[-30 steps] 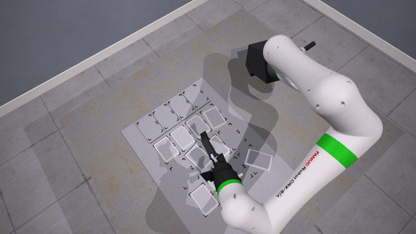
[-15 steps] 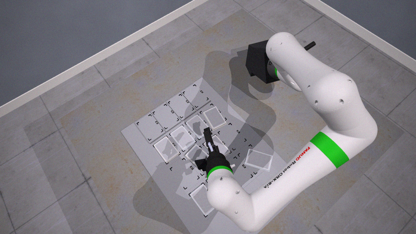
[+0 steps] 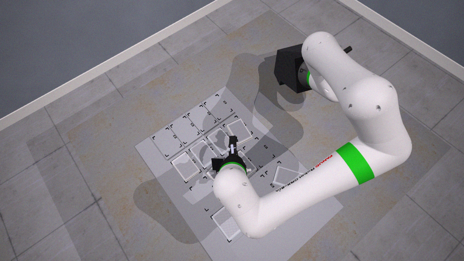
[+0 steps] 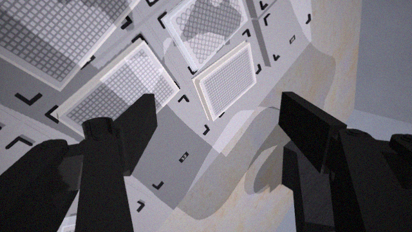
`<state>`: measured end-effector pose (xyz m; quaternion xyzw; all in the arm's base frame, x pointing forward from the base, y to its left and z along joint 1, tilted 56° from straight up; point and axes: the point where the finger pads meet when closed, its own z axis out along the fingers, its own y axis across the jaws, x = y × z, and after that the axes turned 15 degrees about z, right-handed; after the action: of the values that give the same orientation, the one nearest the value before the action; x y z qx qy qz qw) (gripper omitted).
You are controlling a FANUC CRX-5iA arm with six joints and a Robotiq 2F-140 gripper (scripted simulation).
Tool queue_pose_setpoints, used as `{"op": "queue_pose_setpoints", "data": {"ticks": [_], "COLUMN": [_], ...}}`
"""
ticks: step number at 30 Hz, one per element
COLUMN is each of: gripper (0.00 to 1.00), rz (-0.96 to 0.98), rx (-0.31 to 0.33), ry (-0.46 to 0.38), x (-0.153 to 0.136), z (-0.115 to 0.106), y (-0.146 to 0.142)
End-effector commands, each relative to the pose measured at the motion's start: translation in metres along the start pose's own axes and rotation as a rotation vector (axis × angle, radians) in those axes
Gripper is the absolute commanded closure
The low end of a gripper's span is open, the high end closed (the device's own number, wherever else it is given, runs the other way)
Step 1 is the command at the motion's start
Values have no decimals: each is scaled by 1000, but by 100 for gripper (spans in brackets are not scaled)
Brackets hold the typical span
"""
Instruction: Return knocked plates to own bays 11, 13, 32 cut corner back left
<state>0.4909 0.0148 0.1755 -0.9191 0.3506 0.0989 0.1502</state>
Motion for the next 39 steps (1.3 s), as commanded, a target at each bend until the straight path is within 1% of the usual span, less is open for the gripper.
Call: {"op": "queue_pose_setpoints", "data": {"ticks": [1,3,4,6,8,10,12,15,17,20,21,23,28,31,35,36,39], "gripper": [30,30,30,30,30,30,30,30,30,30,30,30,30,30,30,30,30], "rz": [107,160,187,187,240,294,347,427,480,560,586,586,718,796,900,926,936], "rx": [66,98,113,113,145,176,208,256,288,336,352,352,434,483,550,567,573], "ry": [-50,-75,-88,-88,-112,-137,-161,-198,-222,-259,-271,-271,-333,-370,-420,-433,-437], "x": [3,5,6,6,9,10,16,16,24,24,29,29,47,47,62,62,62], "z": [15,25,25,25,34,36,44,44,50,50,51,51,52,53,50,50,50], "y": [1,0,0,0,-2,-3,-6,-6,-10,-10,-12,-12,-18,-18,-21,-21,-21]}}
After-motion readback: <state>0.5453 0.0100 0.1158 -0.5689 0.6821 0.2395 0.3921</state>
